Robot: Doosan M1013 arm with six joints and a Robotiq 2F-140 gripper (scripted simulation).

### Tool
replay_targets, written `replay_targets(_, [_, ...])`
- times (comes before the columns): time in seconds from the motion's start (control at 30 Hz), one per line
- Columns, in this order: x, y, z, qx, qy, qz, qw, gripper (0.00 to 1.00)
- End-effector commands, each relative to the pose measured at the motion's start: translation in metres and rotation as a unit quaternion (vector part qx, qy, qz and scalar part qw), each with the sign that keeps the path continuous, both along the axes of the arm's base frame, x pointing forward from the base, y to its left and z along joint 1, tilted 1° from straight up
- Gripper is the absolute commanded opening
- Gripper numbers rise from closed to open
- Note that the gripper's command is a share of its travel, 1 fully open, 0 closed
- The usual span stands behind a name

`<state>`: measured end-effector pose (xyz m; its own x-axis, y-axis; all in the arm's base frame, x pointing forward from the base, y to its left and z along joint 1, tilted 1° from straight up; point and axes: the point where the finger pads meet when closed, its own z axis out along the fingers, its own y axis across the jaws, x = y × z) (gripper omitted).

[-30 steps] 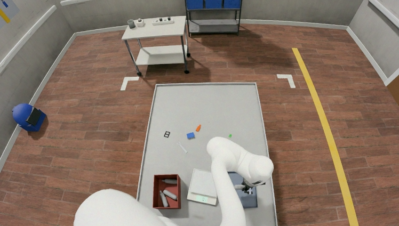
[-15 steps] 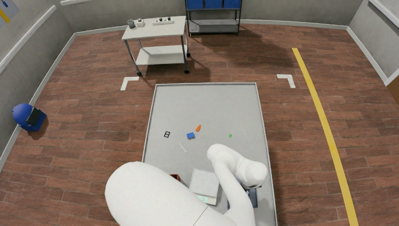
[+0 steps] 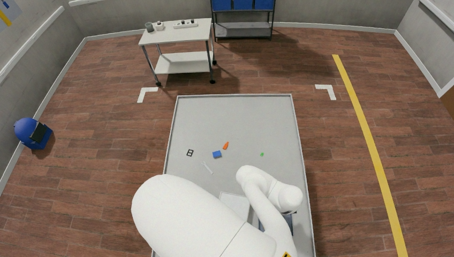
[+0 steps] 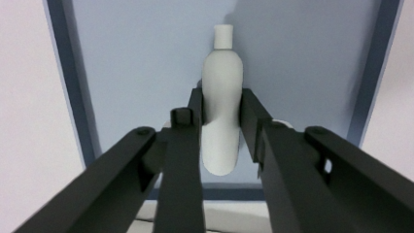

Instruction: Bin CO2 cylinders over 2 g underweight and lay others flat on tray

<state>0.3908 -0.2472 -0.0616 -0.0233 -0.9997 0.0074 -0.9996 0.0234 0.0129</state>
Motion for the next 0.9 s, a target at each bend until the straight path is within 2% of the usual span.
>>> replay_targets(0.0, [0.0007,-0.0023,-0.0011,-0.003,-0.002,-0.002,1.000,0.10])
replay_targets(0.2, [0.0007,-0.0023,-0.0011,-0.003,-0.002,-0.002,1.000,0.10])
replay_targets(0.23, [0.0007,-0.0023,-0.0011,-0.003,-0.002,-0.002,1.000,0.40])
replay_targets(0.87, [0.0007,-0.0023,-0.0011,-0.003,-0.002,-0.002,1.000,0.40])
